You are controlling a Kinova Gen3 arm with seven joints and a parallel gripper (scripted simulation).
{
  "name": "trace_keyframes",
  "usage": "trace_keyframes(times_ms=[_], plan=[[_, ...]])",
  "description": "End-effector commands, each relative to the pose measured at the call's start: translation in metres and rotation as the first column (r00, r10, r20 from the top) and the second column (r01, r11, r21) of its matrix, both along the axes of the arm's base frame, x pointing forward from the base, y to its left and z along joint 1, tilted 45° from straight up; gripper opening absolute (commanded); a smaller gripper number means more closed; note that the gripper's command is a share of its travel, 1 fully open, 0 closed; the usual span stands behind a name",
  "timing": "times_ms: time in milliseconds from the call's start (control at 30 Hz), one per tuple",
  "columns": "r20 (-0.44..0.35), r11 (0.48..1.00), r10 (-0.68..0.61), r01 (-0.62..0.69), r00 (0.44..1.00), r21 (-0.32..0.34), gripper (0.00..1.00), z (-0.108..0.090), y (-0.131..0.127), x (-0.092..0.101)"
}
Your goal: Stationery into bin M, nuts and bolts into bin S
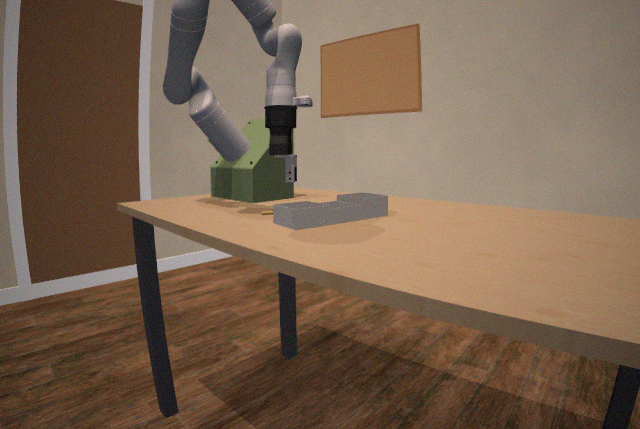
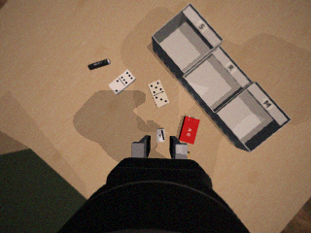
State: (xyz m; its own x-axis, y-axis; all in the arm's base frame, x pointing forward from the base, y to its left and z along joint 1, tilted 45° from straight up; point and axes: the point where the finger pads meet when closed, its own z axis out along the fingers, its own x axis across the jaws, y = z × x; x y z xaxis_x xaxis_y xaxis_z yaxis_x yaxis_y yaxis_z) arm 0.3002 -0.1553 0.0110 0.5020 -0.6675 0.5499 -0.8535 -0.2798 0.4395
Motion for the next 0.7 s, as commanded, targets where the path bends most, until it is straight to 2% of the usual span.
trace_keyframes(times_ms=[0,667], plan=[[0.001,1.0,0.002,-0.002,1.0,0.001,0.62,-0.0002,0.0008,0.0011],[0.001,1.0,0.002,-0.002,1.0,0.001,0.62,-0.0011,0.0012,0.0041]])
